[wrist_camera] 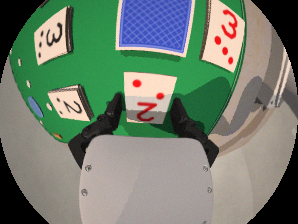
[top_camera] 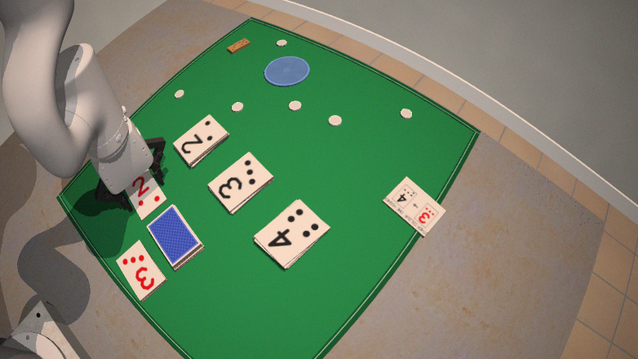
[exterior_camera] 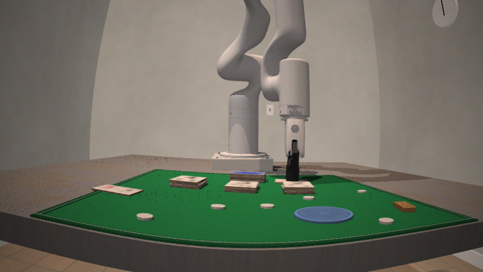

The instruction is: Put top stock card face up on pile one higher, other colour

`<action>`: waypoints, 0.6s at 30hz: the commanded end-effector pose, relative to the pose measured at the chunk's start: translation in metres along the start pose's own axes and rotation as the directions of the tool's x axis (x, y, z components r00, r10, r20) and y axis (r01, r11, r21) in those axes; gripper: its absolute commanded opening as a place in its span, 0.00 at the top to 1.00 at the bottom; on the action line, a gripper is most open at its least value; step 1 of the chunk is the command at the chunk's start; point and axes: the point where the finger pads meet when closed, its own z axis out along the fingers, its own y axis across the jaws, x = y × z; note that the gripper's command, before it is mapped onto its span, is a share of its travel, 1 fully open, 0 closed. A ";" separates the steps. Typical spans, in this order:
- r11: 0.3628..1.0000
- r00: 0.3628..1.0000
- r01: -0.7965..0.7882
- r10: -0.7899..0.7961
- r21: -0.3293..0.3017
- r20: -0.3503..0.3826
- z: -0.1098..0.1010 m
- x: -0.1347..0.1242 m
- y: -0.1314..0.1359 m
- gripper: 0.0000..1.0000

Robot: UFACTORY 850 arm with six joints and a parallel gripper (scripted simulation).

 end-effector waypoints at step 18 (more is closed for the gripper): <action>1.000 1.000 0.000 0.000 0.001 0.001 0.000 0.000 -0.001 0.27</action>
